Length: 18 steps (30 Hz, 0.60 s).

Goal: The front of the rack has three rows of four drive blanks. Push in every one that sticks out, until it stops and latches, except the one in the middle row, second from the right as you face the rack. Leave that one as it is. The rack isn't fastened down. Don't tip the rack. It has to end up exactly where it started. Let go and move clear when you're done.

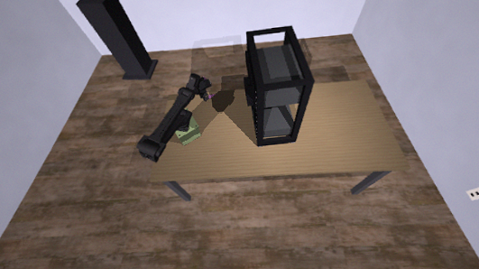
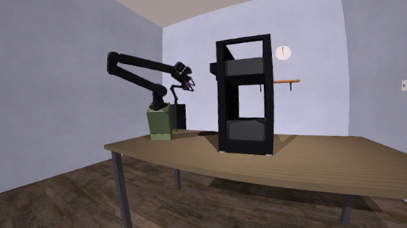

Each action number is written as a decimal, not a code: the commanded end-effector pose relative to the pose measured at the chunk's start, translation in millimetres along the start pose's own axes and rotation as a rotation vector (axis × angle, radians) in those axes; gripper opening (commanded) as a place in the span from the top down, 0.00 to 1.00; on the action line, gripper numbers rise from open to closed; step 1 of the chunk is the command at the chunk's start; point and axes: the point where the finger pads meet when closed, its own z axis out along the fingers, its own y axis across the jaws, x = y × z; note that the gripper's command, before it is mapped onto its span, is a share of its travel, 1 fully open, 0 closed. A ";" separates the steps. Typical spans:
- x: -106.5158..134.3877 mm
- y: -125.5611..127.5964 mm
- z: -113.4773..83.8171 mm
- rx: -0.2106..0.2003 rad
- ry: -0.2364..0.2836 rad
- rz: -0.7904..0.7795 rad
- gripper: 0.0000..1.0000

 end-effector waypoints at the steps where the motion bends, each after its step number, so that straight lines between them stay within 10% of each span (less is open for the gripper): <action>1: -10.0 -2.0 11.8 -0.005 -0.075 0.128 0.00; 18: -77.2 -26.2 13.6 -0.070 -0.430 0.539 0.00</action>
